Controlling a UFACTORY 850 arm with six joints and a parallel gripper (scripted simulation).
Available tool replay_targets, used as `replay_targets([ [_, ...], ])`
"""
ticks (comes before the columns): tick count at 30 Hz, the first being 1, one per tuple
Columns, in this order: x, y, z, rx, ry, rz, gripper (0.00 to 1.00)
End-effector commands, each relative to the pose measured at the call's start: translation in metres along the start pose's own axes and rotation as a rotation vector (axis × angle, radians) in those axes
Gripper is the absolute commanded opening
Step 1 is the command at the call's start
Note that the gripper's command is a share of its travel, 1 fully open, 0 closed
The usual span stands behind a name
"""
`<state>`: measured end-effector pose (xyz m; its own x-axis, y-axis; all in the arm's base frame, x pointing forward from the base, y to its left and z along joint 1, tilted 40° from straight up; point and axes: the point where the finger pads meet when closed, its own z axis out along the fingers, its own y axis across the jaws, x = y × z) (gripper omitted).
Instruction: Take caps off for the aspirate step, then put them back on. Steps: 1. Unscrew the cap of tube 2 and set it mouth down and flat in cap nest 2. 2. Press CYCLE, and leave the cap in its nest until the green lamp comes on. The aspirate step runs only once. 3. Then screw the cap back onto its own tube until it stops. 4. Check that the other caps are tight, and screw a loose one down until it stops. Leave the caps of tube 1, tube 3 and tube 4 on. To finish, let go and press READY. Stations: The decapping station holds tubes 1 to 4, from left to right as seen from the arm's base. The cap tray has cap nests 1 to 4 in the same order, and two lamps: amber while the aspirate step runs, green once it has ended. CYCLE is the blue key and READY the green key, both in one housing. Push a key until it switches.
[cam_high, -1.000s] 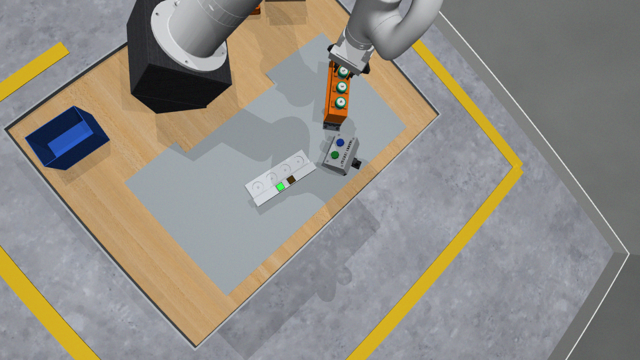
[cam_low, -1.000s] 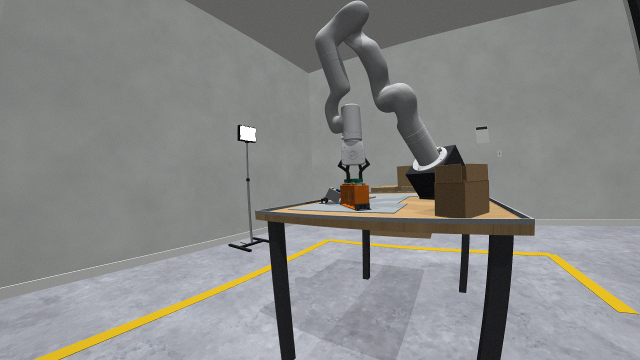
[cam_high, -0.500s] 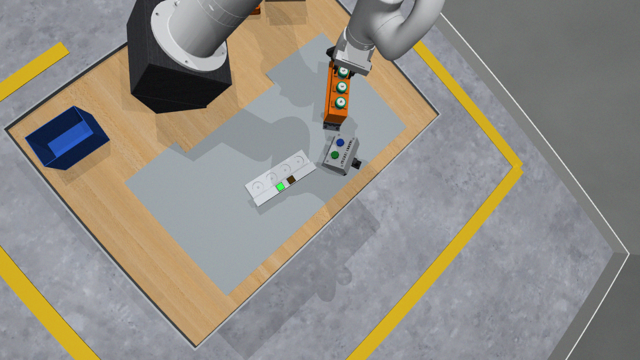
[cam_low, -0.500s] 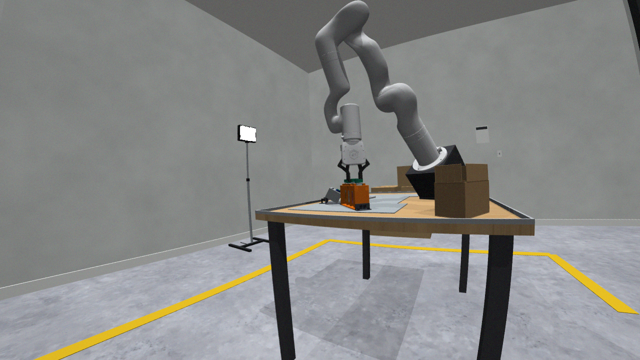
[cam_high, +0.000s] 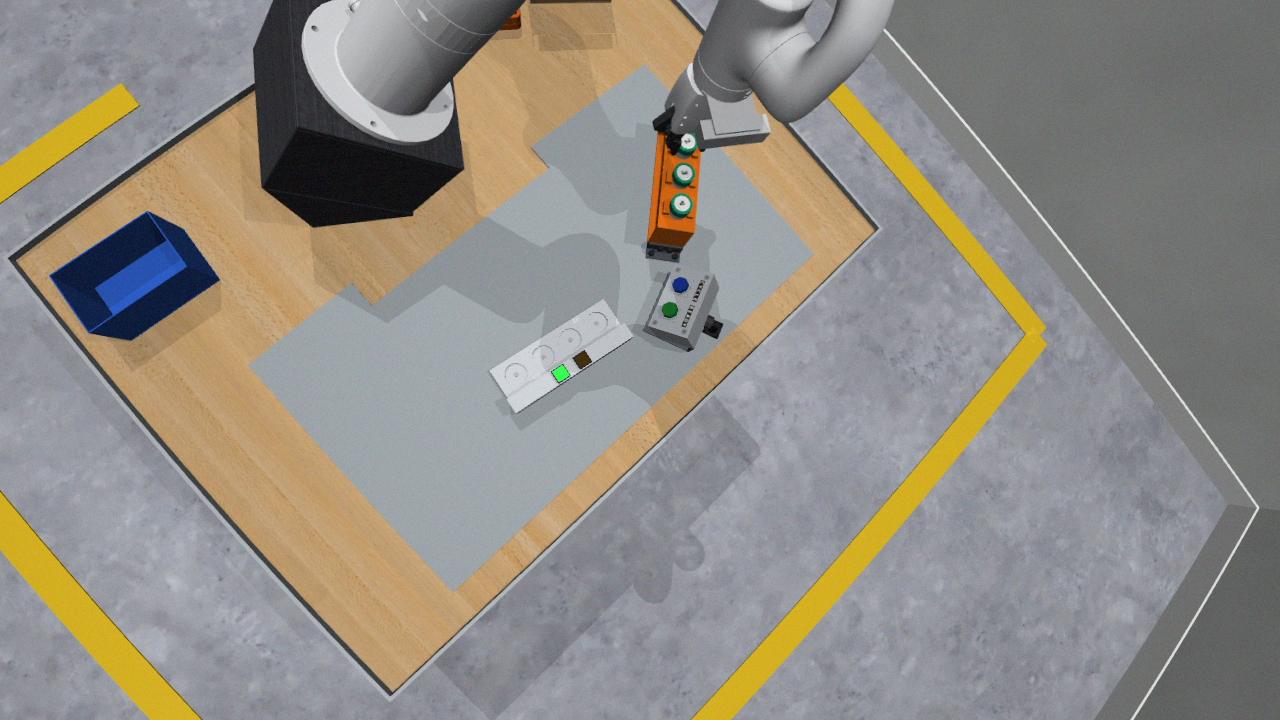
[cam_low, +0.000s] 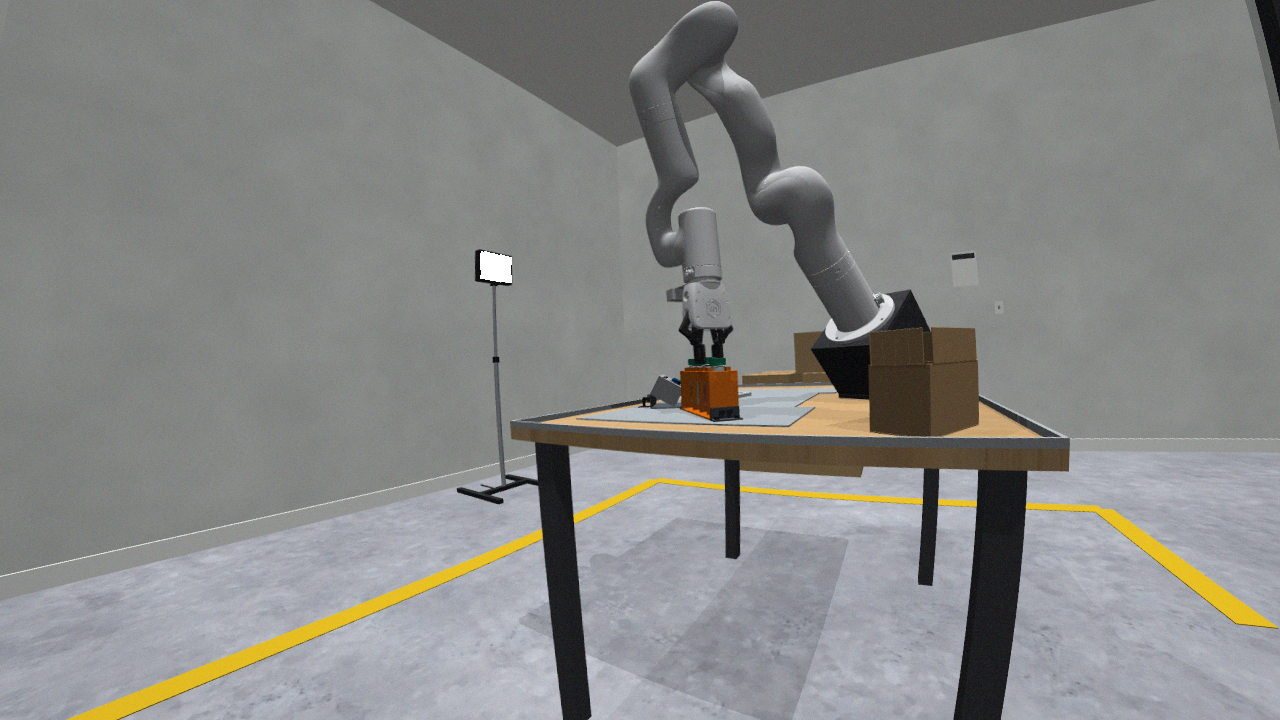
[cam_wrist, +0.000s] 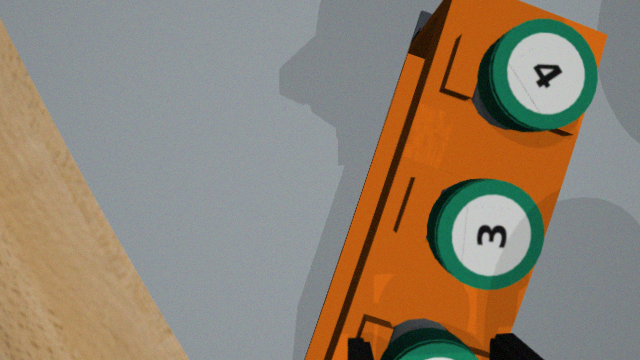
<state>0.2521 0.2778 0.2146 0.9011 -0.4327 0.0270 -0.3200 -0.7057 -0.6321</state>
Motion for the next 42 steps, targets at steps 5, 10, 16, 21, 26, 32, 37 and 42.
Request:
replay_targets([
  [5,0.0001,-0.0002,0.0001,0.015,0.022,-0.057,0.0],
  [10,0.0001,-0.0002,0.0001,0.015,0.022,-0.057,0.0],
  [16,0.0001,-0.0002,0.0001,0.015,0.022,-0.057,0.0],
  [21,0.0,-0.0002,0.0004,0.016,0.022,0.043,0.0],
  [26,0.0,-0.0002,0.0007,0.018,0.02,0.21,0.0],
  [32,0.0,-0.0002,0.0008,0.019,0.019,0.343,0.0],
  [37,0.0,-0.0002,0.0011,0.021,0.018,0.51,0.0],
  [42,0.0,-0.0002,0.0013,0.022,0.016,0.676,0.0],
])
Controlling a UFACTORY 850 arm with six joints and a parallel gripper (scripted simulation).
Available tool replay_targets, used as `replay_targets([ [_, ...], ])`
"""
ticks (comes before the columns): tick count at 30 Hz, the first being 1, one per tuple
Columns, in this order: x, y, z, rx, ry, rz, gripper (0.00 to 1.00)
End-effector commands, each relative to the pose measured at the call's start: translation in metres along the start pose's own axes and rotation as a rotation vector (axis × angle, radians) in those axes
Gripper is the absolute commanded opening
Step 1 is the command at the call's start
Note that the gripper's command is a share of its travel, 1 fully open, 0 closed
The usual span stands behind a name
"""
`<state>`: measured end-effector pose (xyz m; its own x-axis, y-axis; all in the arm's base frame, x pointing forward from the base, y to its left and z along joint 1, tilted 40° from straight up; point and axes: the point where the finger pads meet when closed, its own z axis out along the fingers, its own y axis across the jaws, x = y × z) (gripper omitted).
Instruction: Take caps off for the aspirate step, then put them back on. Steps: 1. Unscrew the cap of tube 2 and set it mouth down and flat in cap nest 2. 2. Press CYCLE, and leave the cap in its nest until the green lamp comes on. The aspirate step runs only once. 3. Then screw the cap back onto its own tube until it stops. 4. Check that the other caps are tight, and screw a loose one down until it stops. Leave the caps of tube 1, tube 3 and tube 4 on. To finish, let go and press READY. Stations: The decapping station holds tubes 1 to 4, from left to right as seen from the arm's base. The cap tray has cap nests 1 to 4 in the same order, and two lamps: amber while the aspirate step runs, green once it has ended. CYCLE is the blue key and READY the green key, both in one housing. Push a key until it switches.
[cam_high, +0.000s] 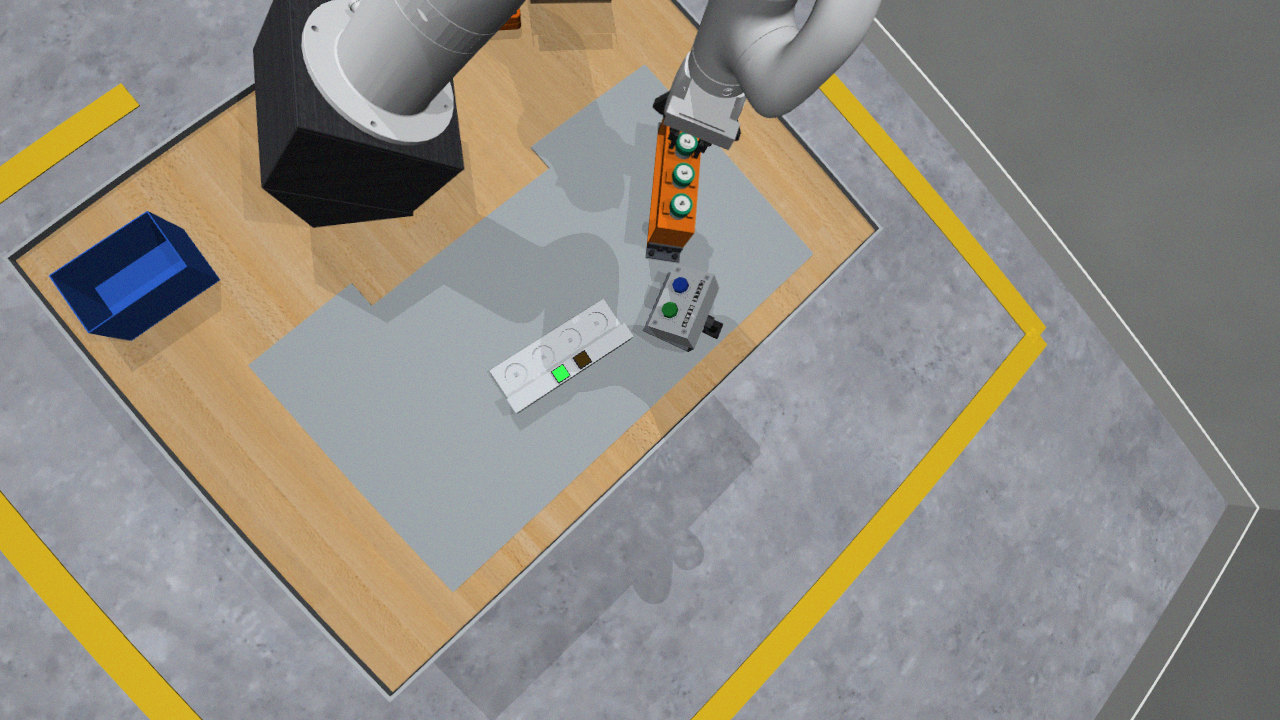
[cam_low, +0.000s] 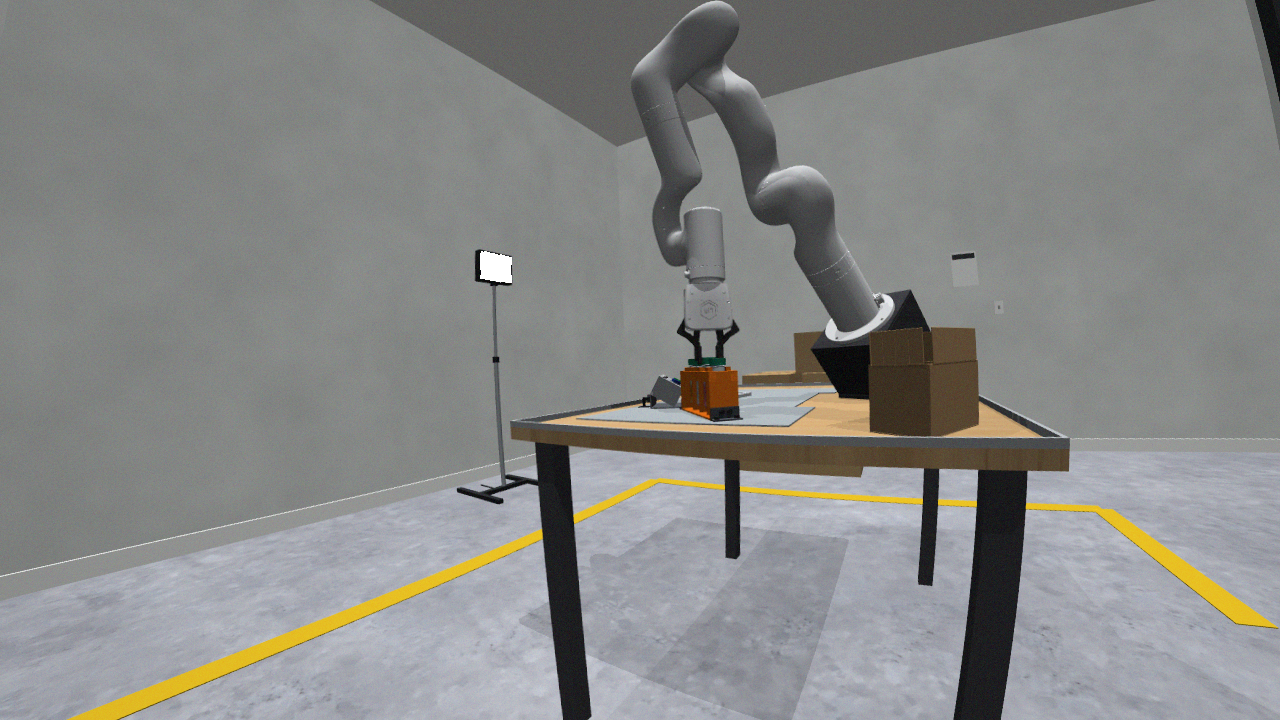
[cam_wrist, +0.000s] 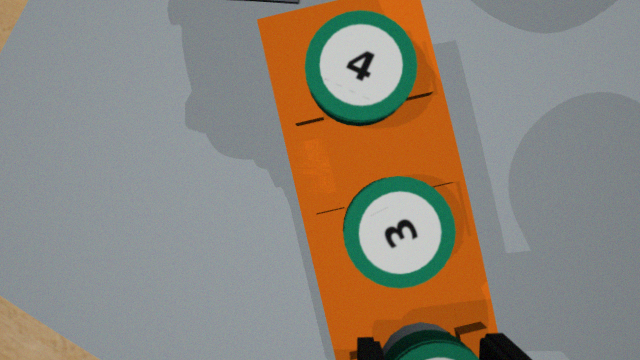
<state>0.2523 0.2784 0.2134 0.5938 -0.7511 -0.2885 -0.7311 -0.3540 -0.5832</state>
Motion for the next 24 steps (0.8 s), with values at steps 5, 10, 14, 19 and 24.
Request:
replay_targets([
  [5,-0.0001,-0.0005,0.0001,-0.016,-0.012,0.179,0.0],
  [10,-0.0001,-0.0005,0.0001,-0.016,-0.012,0.179,0.46],
  [14,-0.0001,-0.0005,0.0001,-0.016,-0.012,0.179,0.46],
  [19,-0.0001,-0.0005,-0.0004,-0.015,-0.013,0.139,0.46],
  [24,-0.0001,-0.0005,-0.0009,-0.015,-0.013,0.019,0.46],
])
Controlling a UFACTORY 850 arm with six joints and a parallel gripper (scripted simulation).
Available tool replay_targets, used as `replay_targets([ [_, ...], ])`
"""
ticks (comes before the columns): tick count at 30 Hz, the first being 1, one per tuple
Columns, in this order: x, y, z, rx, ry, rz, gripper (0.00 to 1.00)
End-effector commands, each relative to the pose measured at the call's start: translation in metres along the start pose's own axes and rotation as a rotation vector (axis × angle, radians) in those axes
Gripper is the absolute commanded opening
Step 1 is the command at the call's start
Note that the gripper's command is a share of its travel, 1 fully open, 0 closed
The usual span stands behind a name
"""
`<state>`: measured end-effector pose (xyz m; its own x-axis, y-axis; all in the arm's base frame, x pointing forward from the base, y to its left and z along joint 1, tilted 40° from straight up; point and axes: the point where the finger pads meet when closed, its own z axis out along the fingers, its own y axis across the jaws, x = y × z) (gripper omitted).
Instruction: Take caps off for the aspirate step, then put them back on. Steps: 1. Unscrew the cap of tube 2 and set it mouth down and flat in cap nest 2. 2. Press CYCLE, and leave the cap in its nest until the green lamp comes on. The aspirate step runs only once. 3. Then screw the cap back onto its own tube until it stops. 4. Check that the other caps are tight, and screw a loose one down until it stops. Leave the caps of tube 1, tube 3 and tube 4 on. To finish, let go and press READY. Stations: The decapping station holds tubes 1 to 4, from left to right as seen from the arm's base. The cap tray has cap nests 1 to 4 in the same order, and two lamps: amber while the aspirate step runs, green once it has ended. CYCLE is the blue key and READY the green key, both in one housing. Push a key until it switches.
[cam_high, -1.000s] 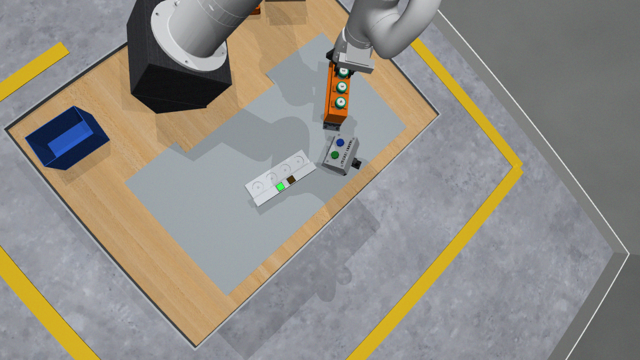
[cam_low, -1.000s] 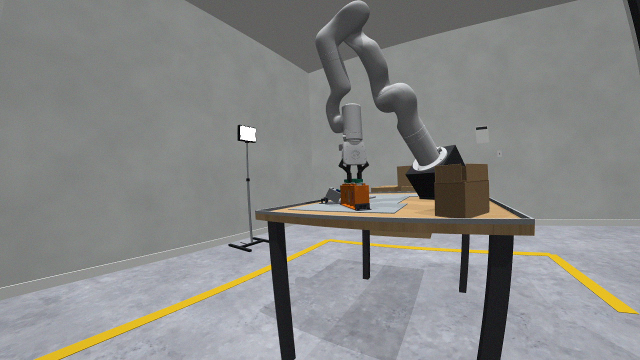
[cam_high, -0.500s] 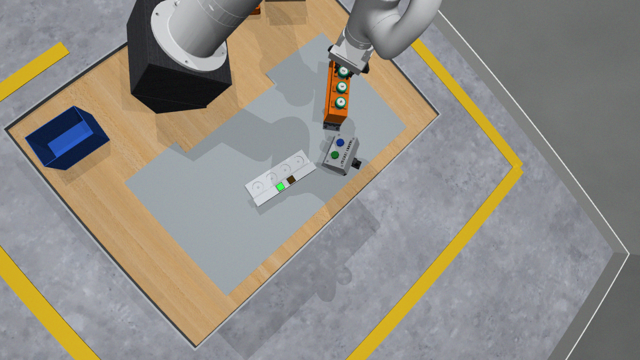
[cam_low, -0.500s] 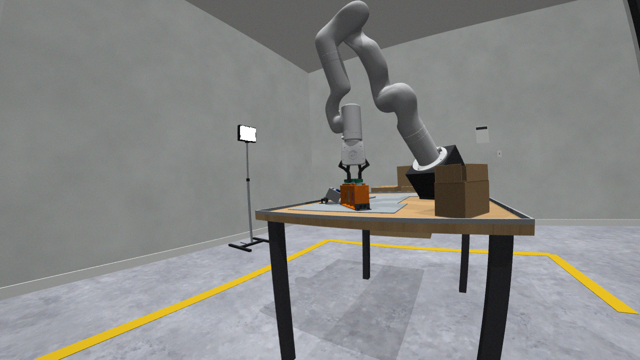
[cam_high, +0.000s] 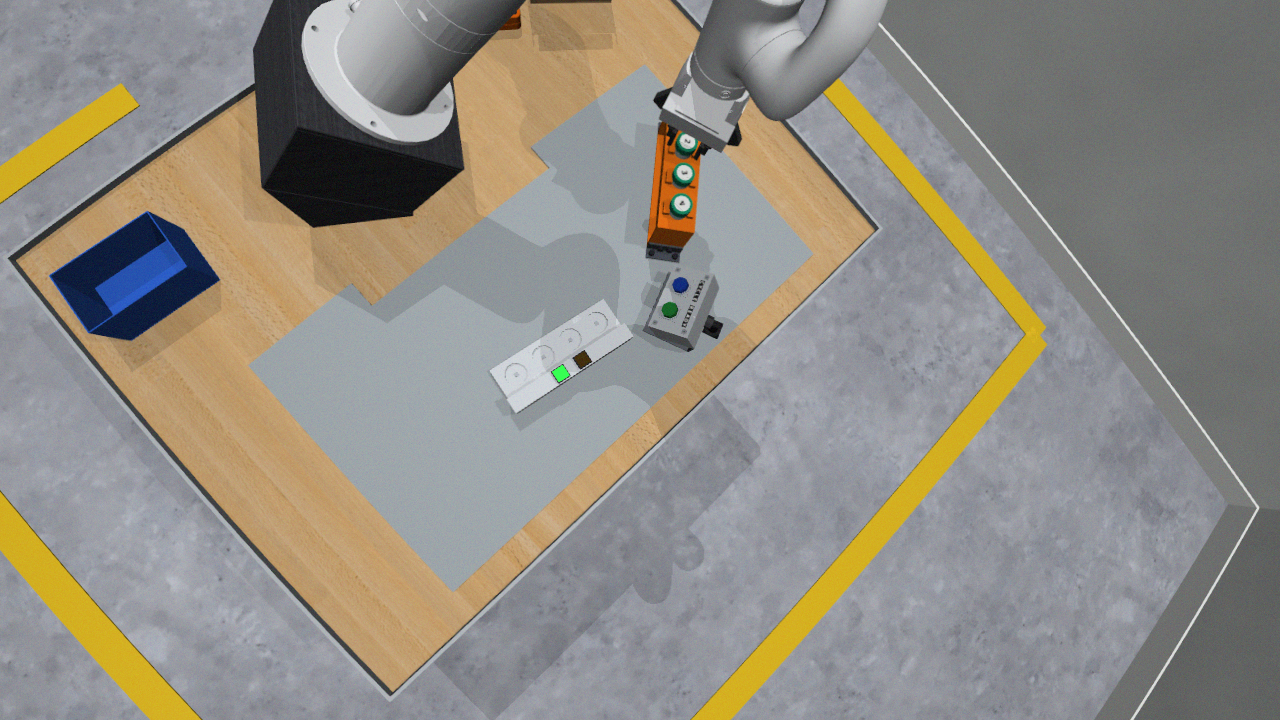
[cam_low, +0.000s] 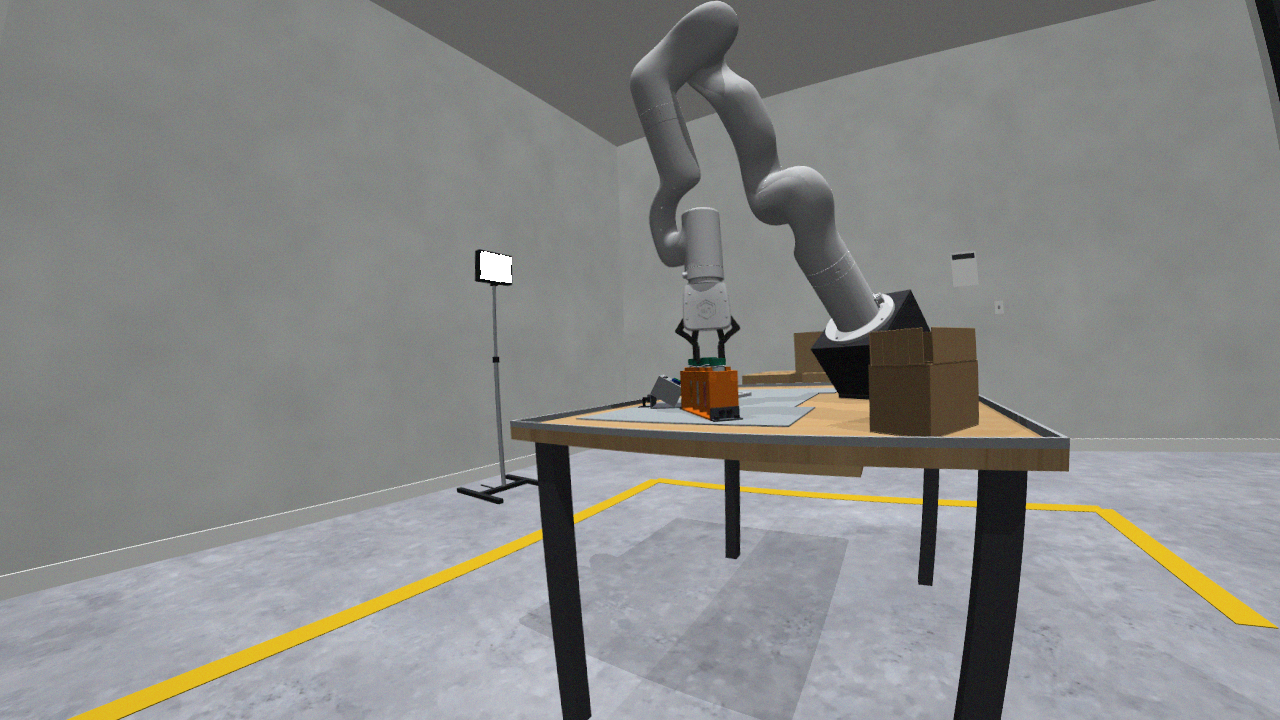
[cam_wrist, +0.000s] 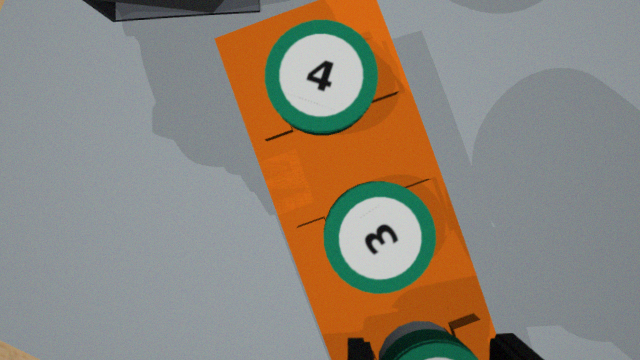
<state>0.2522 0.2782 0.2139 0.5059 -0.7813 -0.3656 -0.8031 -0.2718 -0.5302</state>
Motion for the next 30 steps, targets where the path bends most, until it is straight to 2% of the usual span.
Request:
replay_targets([
  [1,-0.0001,-0.0004,-0.0005,0.002,0.001,-0.141,0.46],
  [12,-0.0001,-0.0004,-0.0005,0.002,0.001,-0.581,0.46],
  [14,-0.0001,-0.0004,-0.0005,0.002,0.001,-0.581,0.46],
  [27,-0.0001,-0.0004,-0.0004,0.002,0.002,-1.101,0.46],
  [30,-0.0001,-0.0004,-0.0005,0.002,0.002,-1.119,0.46],
])
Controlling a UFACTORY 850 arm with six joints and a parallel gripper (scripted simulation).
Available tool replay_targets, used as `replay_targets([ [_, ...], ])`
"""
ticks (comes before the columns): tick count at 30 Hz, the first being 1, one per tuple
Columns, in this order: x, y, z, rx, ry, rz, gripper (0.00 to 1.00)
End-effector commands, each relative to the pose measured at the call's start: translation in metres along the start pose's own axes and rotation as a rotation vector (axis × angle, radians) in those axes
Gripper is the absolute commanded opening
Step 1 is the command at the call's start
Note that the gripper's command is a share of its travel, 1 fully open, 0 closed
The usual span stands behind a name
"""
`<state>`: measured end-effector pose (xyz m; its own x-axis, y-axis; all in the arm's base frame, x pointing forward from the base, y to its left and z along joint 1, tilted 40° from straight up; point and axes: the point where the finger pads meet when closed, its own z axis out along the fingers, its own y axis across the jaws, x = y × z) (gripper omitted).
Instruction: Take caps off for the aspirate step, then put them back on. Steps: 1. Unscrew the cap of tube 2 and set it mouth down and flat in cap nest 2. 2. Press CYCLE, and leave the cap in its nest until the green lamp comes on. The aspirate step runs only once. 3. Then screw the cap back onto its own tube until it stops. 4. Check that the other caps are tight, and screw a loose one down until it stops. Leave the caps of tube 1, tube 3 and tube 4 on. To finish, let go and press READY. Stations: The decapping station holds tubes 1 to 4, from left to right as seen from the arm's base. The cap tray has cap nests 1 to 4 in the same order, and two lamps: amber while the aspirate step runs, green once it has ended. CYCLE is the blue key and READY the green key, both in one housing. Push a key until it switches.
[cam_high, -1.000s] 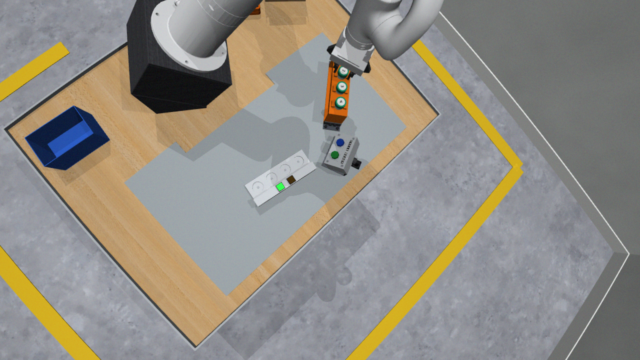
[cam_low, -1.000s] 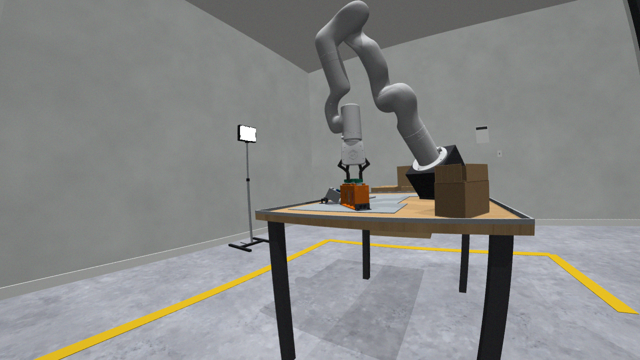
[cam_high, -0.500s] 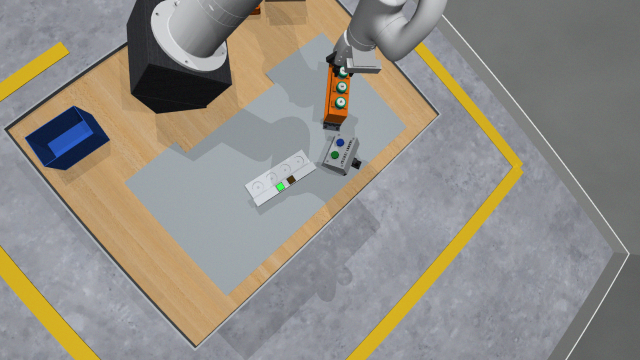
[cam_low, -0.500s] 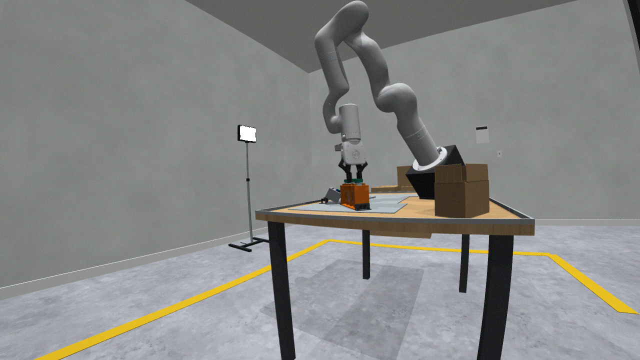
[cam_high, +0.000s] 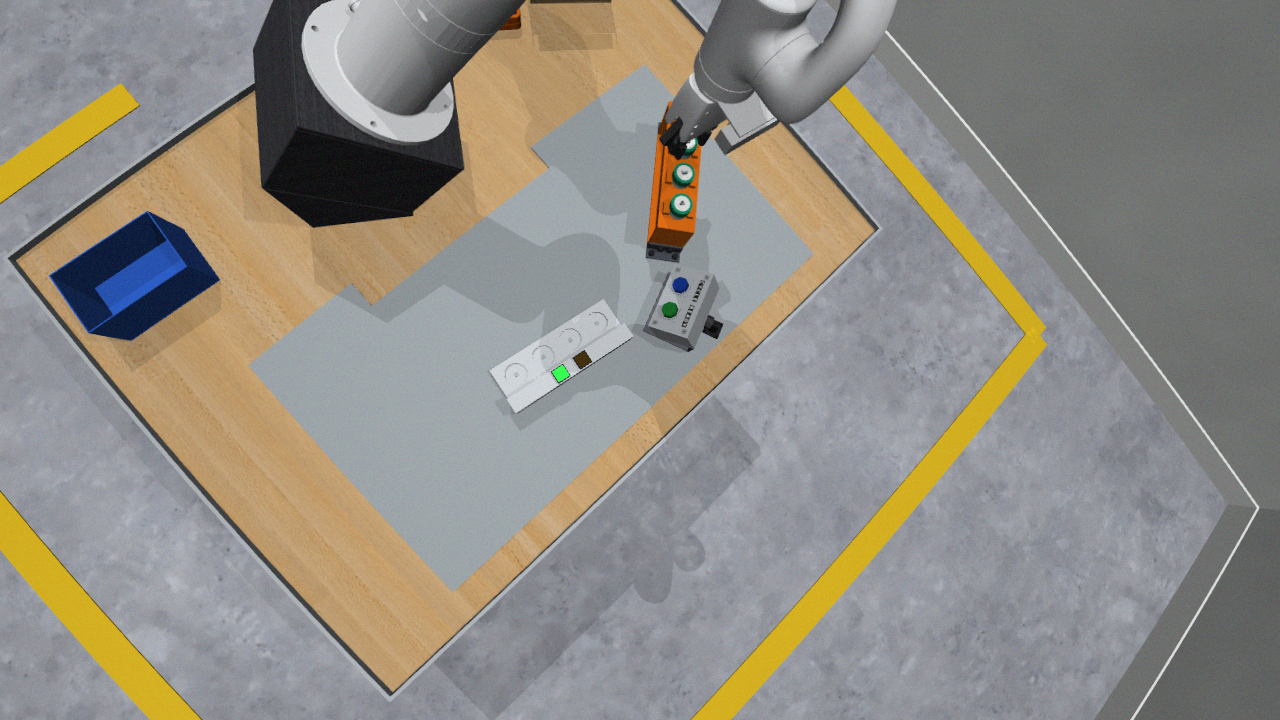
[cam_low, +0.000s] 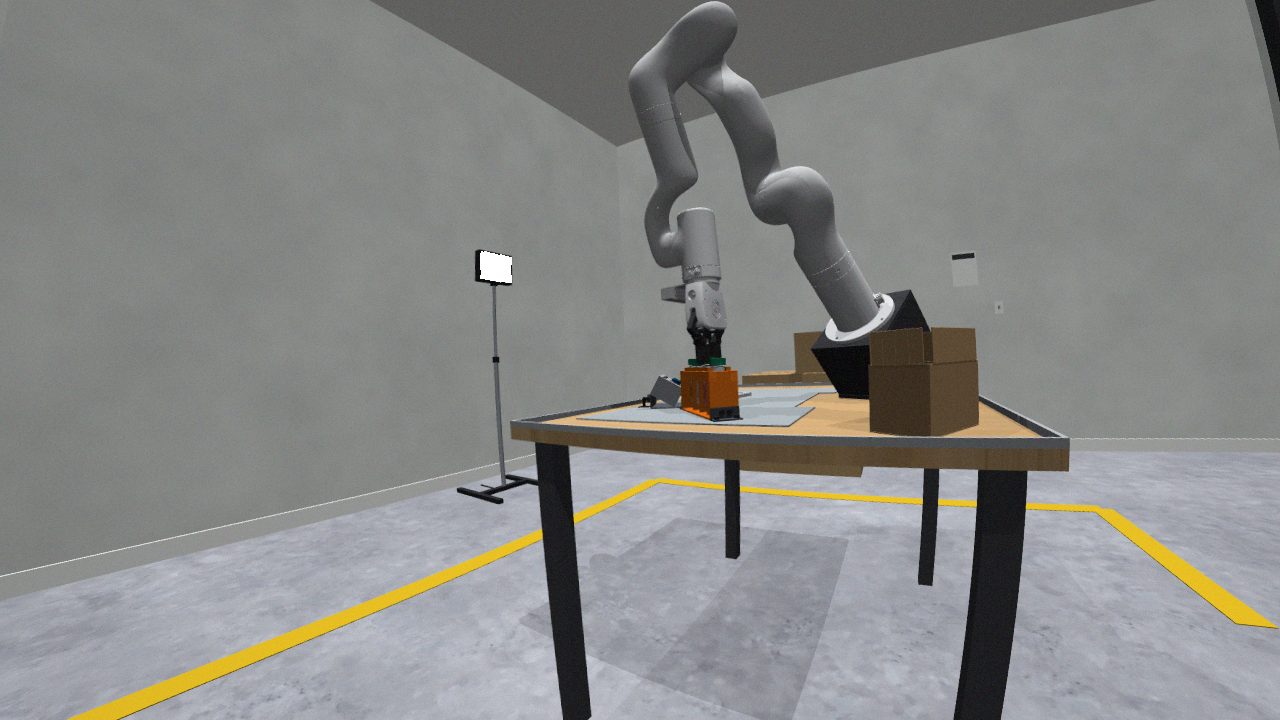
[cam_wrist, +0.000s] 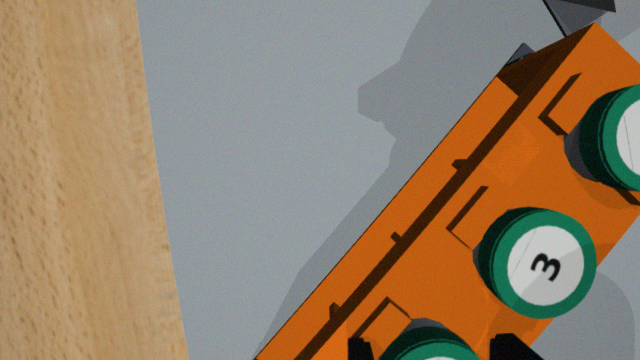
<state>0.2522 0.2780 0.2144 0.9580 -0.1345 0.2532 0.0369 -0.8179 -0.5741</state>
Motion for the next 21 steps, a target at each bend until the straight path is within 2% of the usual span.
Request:
replay_targets([
  [1,0.0001,-0.0001,0.0,0.008,0.035,-0.069,0.46],
  [4,0.0001,-0.0001,0.0001,0.008,0.035,-0.069,0.46],
  [5,0.0001,-0.0001,0.0001,0.008,0.035,-0.069,0.0],
  [19,0.0001,-0.0001,0.0001,0.008,0.035,-0.069,0.0],
  [21,0.0001,-0.0001,0.0002,0.01,0.035,0.031,0.0],
])
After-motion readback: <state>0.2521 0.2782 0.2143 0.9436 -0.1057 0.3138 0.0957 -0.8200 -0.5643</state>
